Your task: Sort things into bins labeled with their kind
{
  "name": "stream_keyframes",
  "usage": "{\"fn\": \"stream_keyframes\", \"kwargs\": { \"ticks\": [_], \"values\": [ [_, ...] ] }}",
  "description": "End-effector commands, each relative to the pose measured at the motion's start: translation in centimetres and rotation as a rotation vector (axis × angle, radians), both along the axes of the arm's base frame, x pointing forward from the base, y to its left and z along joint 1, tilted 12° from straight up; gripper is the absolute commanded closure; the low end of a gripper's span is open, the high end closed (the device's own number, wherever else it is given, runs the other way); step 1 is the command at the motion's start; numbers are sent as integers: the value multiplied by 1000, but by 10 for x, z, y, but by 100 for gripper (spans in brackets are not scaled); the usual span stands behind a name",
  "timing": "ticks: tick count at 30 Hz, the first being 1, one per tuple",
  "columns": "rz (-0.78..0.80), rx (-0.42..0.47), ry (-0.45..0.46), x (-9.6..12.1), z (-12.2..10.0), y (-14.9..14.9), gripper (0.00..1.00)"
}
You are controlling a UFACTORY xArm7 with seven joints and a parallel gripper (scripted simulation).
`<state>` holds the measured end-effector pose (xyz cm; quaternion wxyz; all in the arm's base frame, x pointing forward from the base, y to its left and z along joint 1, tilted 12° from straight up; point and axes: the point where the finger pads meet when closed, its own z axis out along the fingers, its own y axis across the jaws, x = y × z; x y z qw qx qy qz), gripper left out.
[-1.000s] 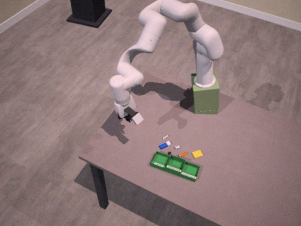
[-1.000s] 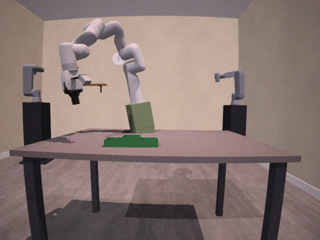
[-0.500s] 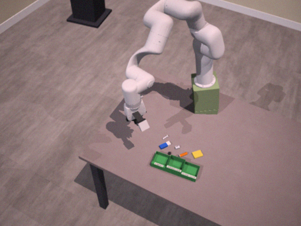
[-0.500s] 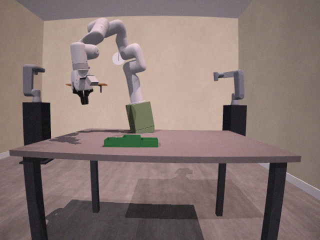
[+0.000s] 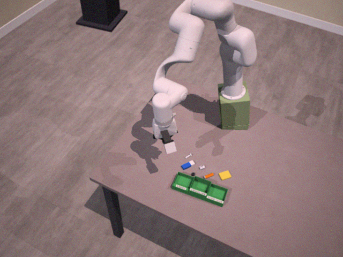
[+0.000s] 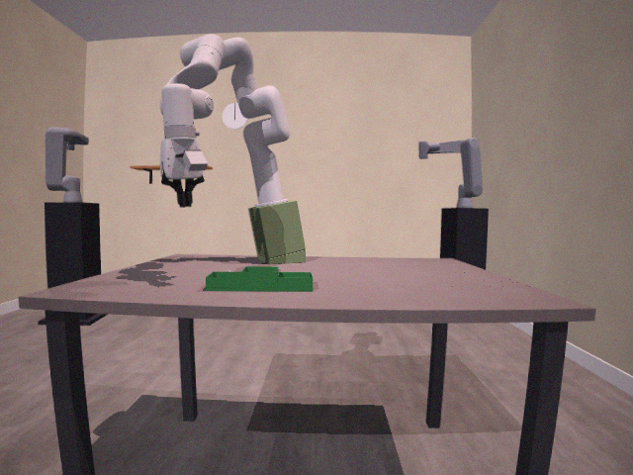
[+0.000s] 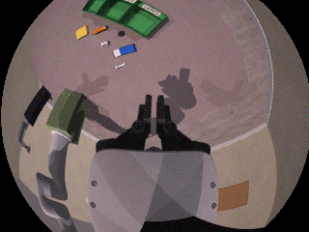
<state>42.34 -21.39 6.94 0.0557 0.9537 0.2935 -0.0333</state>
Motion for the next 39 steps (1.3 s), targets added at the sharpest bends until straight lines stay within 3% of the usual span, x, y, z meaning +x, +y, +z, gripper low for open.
{"fn": "stream_keyframes", "kwargs": {
  "ticks": [1, 39],
  "values": [
    [-95, -34, -24, 0, -2, 20, 93],
    [-576, -64, -169, -31, -25, 134, 93]
  ]
}}
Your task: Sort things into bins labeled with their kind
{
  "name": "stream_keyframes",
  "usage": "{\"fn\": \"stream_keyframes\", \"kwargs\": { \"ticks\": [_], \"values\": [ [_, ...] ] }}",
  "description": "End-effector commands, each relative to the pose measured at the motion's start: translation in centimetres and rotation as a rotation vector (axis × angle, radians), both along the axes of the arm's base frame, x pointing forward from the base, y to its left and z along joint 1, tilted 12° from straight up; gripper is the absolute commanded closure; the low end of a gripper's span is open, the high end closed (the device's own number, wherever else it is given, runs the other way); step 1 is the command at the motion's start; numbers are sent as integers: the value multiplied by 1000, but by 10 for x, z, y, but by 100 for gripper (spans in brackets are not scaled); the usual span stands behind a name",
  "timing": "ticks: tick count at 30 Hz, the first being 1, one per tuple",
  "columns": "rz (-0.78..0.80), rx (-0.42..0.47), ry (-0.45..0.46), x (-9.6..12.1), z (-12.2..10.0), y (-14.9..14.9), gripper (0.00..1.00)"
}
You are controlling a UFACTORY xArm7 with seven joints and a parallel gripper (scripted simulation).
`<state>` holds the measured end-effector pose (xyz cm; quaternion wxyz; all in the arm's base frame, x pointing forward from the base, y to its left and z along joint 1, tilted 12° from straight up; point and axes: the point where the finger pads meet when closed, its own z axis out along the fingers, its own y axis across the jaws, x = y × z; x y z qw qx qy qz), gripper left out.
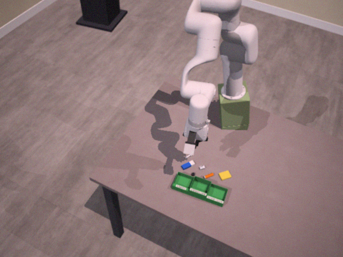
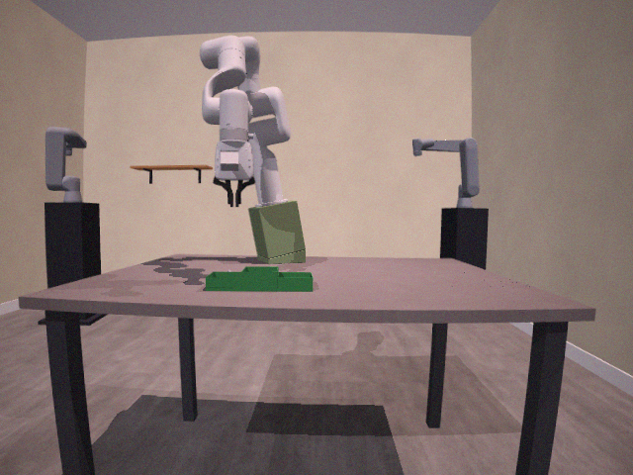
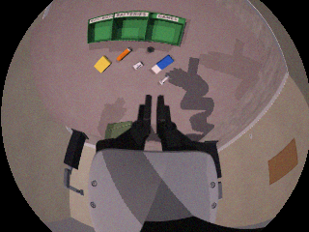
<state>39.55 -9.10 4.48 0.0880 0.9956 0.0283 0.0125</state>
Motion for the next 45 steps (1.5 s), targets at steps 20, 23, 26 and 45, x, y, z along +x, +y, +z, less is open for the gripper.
{"fn": "stream_keyframes", "kwargs": {
  "ticks": [20, 23, 26, 45],
  "values": [
    [-187, -8, -74, -19, -8, 43, 93],
    [-187, -8, -74, -19, -8, 43, 93],
    [-151, -10, -68, -7, -17, 36, 93],
    [-151, -10, -68, 90, -99, -20, 93]
  ]
}}
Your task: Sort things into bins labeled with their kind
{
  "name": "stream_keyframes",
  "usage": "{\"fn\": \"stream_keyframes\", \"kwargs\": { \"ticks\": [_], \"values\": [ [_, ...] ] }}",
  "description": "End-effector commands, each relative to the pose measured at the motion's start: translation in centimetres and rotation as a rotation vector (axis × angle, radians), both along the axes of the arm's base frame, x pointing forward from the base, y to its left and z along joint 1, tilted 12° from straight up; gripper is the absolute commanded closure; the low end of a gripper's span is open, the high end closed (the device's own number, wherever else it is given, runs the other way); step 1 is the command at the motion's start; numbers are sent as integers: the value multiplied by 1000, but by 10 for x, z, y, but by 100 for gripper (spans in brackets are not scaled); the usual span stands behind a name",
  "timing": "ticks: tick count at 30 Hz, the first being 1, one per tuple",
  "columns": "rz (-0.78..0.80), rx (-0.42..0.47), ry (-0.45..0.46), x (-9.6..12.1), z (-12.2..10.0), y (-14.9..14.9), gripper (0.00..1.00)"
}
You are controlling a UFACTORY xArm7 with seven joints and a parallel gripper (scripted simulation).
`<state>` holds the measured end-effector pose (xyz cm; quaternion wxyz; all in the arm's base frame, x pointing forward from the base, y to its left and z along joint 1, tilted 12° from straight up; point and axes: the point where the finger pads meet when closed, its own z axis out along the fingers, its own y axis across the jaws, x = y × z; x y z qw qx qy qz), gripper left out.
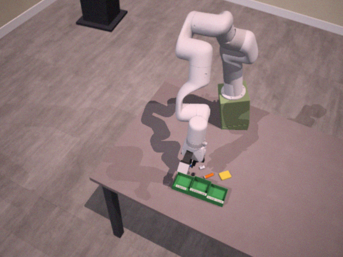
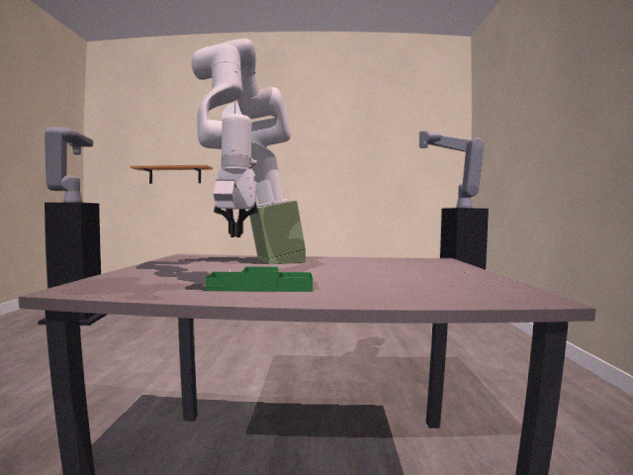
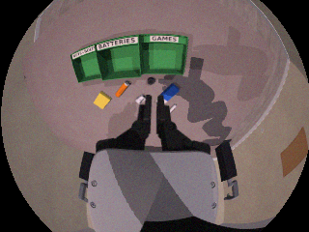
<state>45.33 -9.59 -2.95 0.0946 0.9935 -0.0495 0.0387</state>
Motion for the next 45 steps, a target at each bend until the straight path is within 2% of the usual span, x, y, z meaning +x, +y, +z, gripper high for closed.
{"fn": "stream_keyframes", "kwargs": {
  "ticks": [1, 4, 15, 39, 45],
  "values": [
    [0, 0, -2, 37, -28, -18, 93],
    [0, 0, -2, 49, -38, -24, 93],
    [0, 0, -2, 49, -38, -24, 93],
    [-1, 0, -2, 53, -95, -35, 93],
    [-1, 0, -2, 53, -96, -35, 93]
  ]
}}
